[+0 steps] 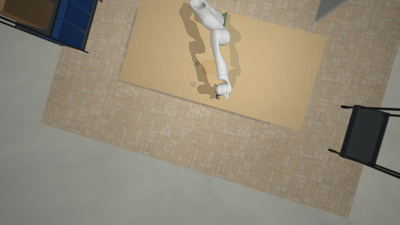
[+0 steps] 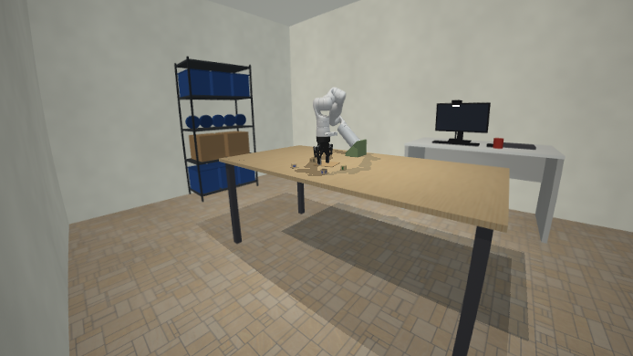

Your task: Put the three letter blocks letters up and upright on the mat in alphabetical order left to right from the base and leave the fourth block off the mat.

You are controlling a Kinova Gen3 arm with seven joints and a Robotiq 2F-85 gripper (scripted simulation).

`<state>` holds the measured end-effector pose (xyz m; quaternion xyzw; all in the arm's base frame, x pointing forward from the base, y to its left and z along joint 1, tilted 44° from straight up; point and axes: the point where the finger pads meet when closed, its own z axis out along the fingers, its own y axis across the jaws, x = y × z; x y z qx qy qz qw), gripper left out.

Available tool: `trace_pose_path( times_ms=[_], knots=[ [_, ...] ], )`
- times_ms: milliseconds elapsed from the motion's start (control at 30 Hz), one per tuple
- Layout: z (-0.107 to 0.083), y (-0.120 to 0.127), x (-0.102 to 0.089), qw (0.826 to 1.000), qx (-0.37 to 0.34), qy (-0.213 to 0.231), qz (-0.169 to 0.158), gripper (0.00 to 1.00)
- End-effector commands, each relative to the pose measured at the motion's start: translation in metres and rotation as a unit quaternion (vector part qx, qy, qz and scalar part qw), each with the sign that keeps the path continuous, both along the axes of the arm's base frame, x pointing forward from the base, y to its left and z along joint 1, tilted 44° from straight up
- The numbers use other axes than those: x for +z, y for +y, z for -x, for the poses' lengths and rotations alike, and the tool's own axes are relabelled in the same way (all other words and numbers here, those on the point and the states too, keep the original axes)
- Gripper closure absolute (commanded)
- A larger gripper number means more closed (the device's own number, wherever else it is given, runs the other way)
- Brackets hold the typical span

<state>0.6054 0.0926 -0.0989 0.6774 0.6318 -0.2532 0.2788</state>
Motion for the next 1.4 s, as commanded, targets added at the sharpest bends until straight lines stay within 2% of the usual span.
trace_pose_path(
  times_ms=[0, 533, 1367],
  knots=[
    [0.0004, -0.003, -0.0028, 1.0, -0.001, 0.0, 0.001, 0.33],
    [0.0001, -0.0113, -0.0115, 1.0, -0.001, 0.0, 0.001, 0.33],
    [0.0, -0.0118, -0.0121, 1.0, -0.001, 0.0, 0.001, 0.33]
  ],
)
